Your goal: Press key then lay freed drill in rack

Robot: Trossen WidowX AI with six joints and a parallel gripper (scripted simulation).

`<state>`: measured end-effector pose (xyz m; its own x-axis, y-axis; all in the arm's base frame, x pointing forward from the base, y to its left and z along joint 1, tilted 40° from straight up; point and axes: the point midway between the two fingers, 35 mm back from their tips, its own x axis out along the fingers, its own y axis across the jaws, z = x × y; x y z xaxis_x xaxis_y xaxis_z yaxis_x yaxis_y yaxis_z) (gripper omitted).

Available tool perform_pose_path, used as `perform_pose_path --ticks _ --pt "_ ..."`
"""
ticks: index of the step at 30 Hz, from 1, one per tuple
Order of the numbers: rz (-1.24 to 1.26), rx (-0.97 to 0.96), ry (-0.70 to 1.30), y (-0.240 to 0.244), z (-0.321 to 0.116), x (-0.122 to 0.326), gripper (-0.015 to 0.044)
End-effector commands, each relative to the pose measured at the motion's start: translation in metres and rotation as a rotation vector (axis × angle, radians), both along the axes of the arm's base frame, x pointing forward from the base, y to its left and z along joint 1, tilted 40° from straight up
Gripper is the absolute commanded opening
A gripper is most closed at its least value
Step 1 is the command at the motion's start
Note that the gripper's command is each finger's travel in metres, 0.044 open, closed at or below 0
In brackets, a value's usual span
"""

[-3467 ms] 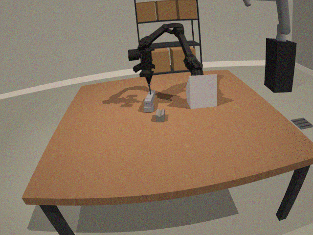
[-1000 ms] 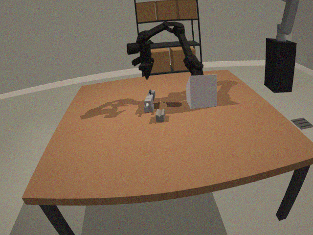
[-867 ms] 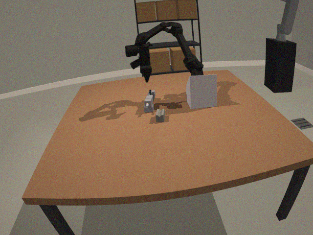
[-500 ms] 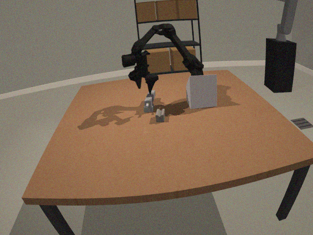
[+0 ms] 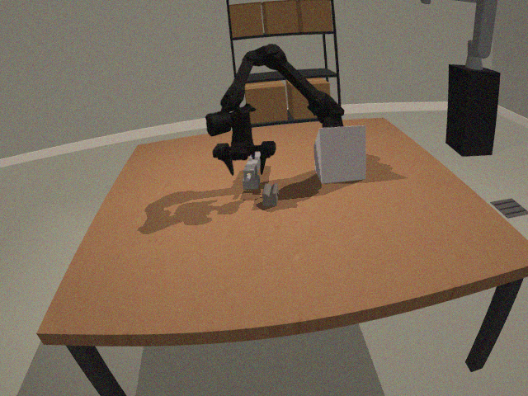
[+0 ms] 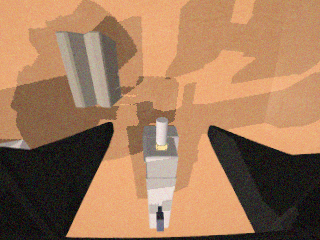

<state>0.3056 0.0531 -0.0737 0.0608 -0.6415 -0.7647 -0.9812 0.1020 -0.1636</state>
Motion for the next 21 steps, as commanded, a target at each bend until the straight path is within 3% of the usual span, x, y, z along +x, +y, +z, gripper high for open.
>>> perform_pose_path --ticks 1,21 --pt "0.032 0.003 0.022 0.002 -0.004 0.001 0.0440" --pt "0.032 0.003 0.022 -0.010 -0.014 0.002 0.0440"
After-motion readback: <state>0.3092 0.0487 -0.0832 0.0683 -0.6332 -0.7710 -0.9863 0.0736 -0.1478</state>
